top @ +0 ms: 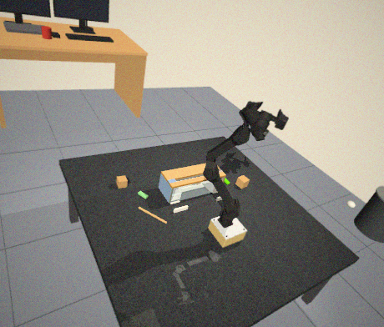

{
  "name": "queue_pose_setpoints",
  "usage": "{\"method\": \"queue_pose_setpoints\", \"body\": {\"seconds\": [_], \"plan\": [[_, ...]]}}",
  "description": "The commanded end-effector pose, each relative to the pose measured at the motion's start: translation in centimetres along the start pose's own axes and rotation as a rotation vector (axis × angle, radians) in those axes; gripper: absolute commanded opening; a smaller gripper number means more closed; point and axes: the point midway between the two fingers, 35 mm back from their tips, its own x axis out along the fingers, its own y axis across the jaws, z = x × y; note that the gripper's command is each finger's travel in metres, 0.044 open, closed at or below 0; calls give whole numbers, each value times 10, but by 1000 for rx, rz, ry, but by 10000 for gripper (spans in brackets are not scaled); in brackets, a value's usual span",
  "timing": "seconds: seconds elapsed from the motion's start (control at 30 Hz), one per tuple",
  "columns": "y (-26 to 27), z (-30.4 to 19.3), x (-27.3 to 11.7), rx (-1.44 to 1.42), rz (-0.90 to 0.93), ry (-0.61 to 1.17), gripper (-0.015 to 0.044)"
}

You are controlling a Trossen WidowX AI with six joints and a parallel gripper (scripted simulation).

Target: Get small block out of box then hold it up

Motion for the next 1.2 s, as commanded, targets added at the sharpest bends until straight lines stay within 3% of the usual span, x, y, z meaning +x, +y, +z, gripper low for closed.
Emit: {"method": "queue_pose_setpoints", "body": {"seconds": [0.0, 0.27, 0.57, 0.87, 1.17], "plan": [[1, 0, 0, 11, -3, 1, 400], [45, 24, 33, 510, -118, -30, 400], [51, 105, 104, 1029, -132, -283, 400], [-18, 214, 147, 1305, -47, -689, 400], [-114, 332, 127, 1293, 202, -1124, 400]]}}
